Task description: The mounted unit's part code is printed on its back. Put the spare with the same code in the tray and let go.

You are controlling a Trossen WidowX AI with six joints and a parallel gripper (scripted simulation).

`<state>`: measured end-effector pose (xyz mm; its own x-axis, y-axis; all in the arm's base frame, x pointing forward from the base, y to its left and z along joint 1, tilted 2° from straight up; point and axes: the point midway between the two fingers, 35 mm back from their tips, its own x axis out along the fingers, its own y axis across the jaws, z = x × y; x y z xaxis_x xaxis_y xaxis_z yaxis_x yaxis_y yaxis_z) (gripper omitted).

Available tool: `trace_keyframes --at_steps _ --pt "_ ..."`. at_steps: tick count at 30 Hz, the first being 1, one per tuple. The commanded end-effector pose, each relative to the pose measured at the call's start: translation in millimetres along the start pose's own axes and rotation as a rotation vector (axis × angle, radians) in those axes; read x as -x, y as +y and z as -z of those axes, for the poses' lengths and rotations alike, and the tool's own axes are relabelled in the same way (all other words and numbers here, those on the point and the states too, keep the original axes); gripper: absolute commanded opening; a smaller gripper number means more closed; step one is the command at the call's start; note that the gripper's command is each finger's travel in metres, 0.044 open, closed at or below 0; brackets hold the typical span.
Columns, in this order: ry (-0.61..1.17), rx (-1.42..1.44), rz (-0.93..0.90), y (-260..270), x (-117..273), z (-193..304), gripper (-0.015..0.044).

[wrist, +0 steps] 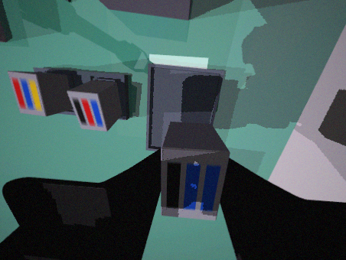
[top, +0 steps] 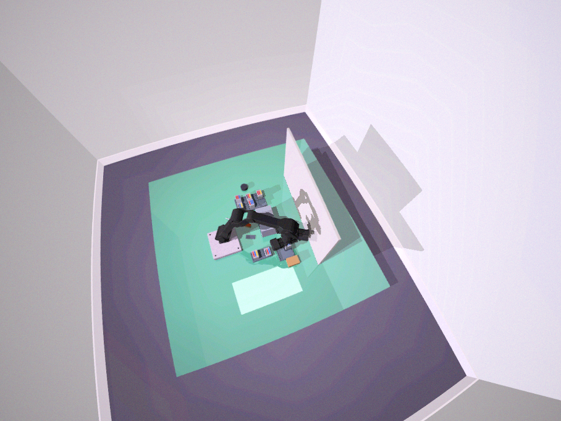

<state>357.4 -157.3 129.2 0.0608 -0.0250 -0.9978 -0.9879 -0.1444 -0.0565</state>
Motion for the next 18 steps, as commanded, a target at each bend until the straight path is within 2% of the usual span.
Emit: trace_keyframes --at_steps 1,18 --pt "-0.006 0.004 -0.003 0.8 -5.0 -1.1 0.0000" --pt "-0.006 0.004 -0.003 0.9 -17.4 -1.2 0.0000"
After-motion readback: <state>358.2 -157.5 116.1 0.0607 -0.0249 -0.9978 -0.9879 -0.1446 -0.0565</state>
